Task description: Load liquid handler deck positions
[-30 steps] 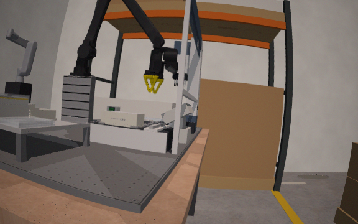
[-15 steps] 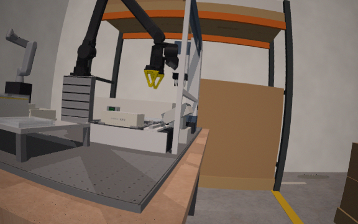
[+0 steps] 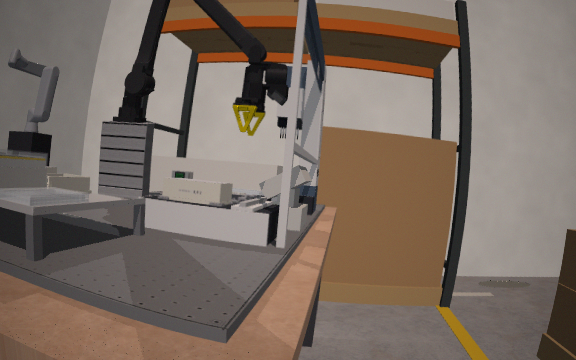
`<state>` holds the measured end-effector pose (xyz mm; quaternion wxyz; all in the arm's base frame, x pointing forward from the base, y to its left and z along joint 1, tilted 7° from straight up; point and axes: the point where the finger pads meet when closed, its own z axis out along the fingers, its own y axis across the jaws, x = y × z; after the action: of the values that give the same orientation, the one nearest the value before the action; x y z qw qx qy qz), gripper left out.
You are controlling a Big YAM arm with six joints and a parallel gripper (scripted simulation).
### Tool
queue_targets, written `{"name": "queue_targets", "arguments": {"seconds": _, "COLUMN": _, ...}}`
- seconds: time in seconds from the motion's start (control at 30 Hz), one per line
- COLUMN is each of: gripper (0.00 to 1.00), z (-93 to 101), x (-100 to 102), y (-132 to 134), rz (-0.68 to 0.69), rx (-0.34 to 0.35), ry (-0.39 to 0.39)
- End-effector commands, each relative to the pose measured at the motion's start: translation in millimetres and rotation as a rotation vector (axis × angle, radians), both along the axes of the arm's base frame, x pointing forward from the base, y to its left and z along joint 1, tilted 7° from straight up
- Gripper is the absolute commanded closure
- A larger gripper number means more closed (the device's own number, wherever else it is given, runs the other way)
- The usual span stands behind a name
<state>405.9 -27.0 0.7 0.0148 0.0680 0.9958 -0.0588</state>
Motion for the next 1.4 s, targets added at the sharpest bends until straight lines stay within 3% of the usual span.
{"name": "queue_targets", "arguments": {"seconds": 0.0, "gripper": 0.0, "z": 31.7, "x": 25.9, "y": 7.8, "rz": 0.007, "rx": -0.001, "ry": -0.075}}
{"name": "queue_targets", "arguments": {"seconds": 0.1, "gripper": 0.0, "z": 28.5, "x": 18.7, "y": 7.9, "rz": 0.01, "rx": -0.001, "ry": -0.059}}
{"name": "queue_targets", "arguments": {"seconds": 0.17, "gripper": 0.0, "z": 37.6, "x": 26.5, "y": 8.4, "rz": 0.007, "rx": -0.001, "ry": -0.077}}
{"name": "queue_targets", "arguments": {"seconds": 0.53, "gripper": 0.0, "z": 56.9, "x": 25.5, "y": 10.7, "rz": 0.007, "rx": -0.001, "ry": -0.079}}
{"name": "queue_targets", "arguments": {"seconds": 0.67, "gripper": 0.0, "z": 51.1, "x": 15.7, "y": 10.9, "rz": 0.01, "rx": -0.001, "ry": -0.052}}
{"name": "queue_targets", "arguments": {"seconds": 0.73, "gripper": 0.0, "z": 64.0, "x": 25.2, "y": 11.5, "rz": 0.006, "rx": -0.001, "ry": -0.079}}
{"name": "queue_targets", "arguments": {"seconds": 1.1, "gripper": 0.0, "z": 83.3, "x": 24.0, "y": 13.8, "rz": 0.007, "rx": 0.0, "ry": -0.081}}
{"name": "queue_targets", "arguments": {"seconds": 1.2, "gripper": 0.0, "z": 80.3, "x": 19.4, "y": 13.7, "rz": 0.008, "rx": -0.001, "ry": -0.07}}
{"name": "queue_targets", "arguments": {"seconds": 1.23, "gripper": 0.0, "z": 67.9, "x": 14.3, "y": 8.7, "rz": 0.004, "rx": -0.001, "ry": -0.048}}
{"name": "queue_targets", "arguments": {"seconds": 1.37, "gripper": 0.0, "z": 67.9, "x": 14.3, "y": 8.7, "rz": 0.004, "rx": -0.001, "ry": -0.048}}
